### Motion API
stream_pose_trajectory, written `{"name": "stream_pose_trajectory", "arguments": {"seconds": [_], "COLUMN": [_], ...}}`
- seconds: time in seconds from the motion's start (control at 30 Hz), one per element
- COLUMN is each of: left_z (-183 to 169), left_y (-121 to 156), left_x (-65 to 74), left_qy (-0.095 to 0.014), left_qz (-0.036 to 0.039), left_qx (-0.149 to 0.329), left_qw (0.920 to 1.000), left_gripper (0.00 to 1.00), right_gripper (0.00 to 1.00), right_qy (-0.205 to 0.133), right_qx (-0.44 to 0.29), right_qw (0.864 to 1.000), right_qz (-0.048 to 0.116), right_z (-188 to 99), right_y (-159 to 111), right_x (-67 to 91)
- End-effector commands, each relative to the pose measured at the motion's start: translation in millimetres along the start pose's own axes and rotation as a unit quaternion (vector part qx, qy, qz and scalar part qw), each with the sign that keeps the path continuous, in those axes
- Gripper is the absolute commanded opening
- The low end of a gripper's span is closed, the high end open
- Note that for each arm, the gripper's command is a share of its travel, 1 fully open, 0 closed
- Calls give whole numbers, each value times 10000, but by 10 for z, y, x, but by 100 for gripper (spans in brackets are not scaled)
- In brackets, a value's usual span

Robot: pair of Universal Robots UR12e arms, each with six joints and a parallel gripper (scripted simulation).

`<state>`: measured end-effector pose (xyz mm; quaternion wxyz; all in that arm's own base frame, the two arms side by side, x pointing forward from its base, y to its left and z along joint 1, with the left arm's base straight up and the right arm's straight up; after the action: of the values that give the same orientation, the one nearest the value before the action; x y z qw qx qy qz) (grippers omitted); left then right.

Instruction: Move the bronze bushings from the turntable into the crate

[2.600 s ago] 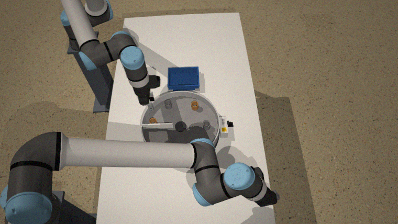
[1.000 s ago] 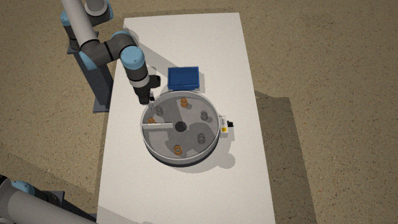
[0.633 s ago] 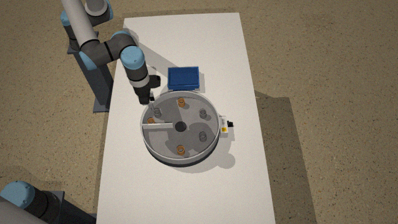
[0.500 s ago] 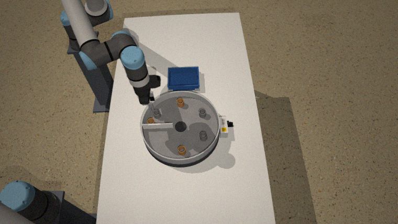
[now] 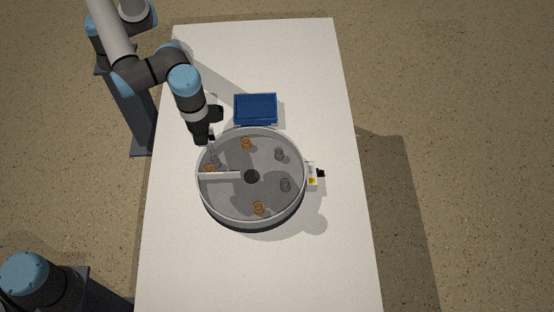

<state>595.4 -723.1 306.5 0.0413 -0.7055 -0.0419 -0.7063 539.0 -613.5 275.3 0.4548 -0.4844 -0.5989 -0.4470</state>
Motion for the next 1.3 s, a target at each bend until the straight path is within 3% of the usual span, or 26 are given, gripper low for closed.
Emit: {"name": "stream_pose_trajectory", "arguments": {"seconds": [0.0,0.03,0.5,0.57,0.6,1.07,1.13,1.17,1.27], "left_z": [-6,-6,-6,-6,-6,-6,-6,-6,-6], "left_y": [-15,-15,-15,-15,-15,-15,-15,-15,-15], "left_x": [7,7,7,7,7,7,7,7,7], "left_qy": [-5,-5,-5,-5,-5,-5,-5,-5,-5], "left_qz": [-1,-1,-1,-1,-1,-1,-1,-1,-1], "left_qx": [-4,-4,-4,-4,-4,-4,-4,-4,-4], "left_qw": [10000,10000,10000,10000,10000,10000,10000,10000,10000], "left_gripper": [100,100,100,100,100,100,100,100,100], "right_gripper": [100,100,100,100,100,100,100,100,100], "right_qy": [48,85,355,355,394,742,742,765,826], "right_qx": [55,57,59,59,58,38,38,36,31], "right_qw": [10000,9999,9988,9988,9986,9962,9962,9960,9954], "right_qz": [48,93,324,324,347,466,466,469,475], "right_z": [-39,-101,-181,-181,-162,134,134,238,336], "right_y": [-256,-582,-2070,-2070,-2399,-3846,-3846,-4156,-4402], "right_x": [12,20,86,86,106,219,219,247,272]}}
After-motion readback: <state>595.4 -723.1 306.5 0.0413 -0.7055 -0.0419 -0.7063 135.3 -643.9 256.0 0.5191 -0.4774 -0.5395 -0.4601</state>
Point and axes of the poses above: on each arm, the point where the finger pads meet when closed, its own x axis back along the fingers, its own y axis across the jaws, z = x × y, the point moved 7 cm from there along x, back along the fingers, and after that the axes turned 6 degrees about x, right-handed, at the moved point
